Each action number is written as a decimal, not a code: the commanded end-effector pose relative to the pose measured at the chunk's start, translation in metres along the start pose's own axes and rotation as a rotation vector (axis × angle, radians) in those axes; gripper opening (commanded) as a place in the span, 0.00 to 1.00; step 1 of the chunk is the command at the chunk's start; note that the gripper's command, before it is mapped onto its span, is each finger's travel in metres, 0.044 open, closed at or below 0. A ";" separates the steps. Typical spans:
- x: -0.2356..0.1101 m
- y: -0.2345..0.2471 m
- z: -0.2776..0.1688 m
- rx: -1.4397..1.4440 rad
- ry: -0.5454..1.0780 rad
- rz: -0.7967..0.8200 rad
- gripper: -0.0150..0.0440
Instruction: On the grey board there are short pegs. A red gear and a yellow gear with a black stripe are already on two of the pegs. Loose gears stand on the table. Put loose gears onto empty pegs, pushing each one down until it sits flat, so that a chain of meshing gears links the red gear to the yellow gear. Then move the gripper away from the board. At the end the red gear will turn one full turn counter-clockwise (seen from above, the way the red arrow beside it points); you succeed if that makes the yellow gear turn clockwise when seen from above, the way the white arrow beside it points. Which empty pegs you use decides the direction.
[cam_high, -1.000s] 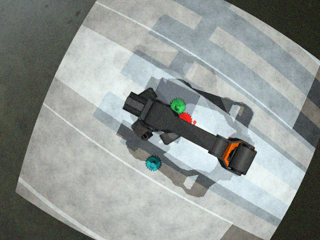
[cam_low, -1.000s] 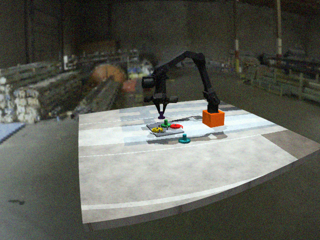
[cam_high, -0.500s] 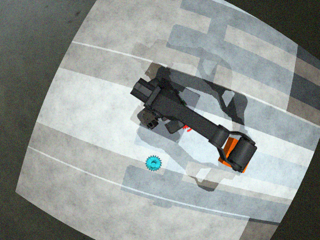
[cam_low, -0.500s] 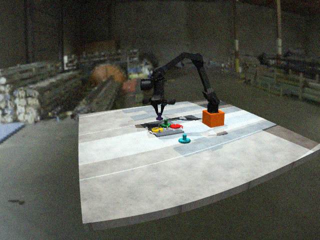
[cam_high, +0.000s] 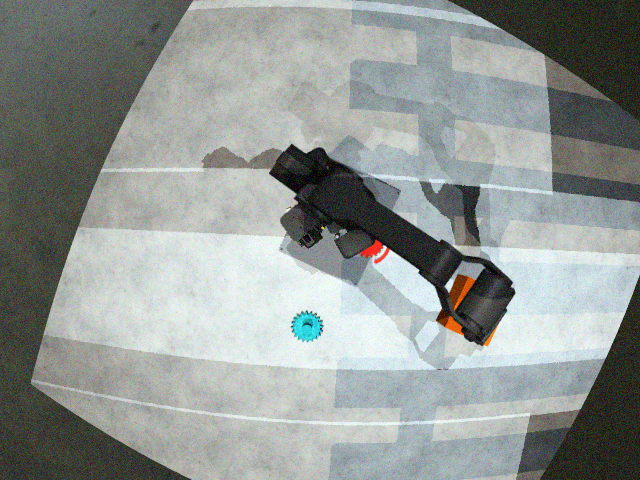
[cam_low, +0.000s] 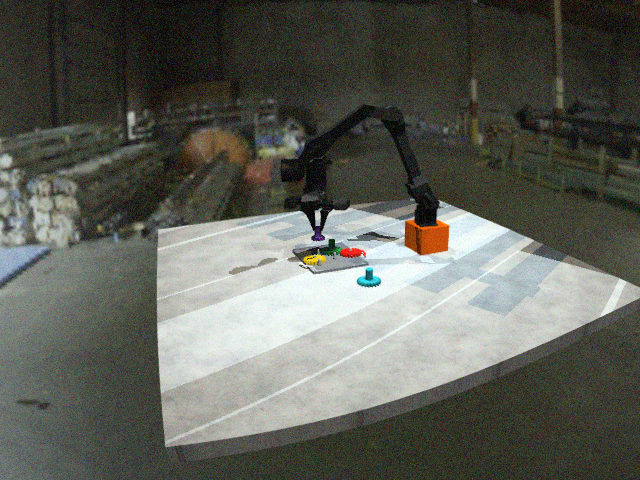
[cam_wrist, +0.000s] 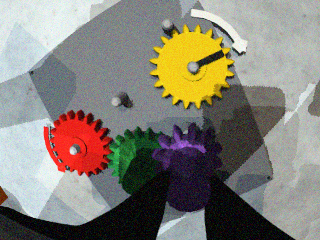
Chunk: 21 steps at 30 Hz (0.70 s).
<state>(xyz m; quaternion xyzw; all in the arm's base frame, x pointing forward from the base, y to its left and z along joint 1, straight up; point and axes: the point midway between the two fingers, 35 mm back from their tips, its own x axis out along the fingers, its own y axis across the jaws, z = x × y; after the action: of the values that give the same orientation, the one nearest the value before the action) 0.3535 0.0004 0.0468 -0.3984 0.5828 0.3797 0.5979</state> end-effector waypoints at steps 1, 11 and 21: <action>-0.001 -0.001 0.000 0.078 -0.006 -0.001 0.25; -0.001 0.000 0.000 0.374 -0.006 0.000 0.25; -0.001 0.000 0.000 0.669 -0.006 0.000 0.25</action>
<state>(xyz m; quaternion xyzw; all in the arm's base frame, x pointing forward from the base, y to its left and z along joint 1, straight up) 0.3537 -0.0001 0.0477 -0.2168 0.6644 0.2026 0.6860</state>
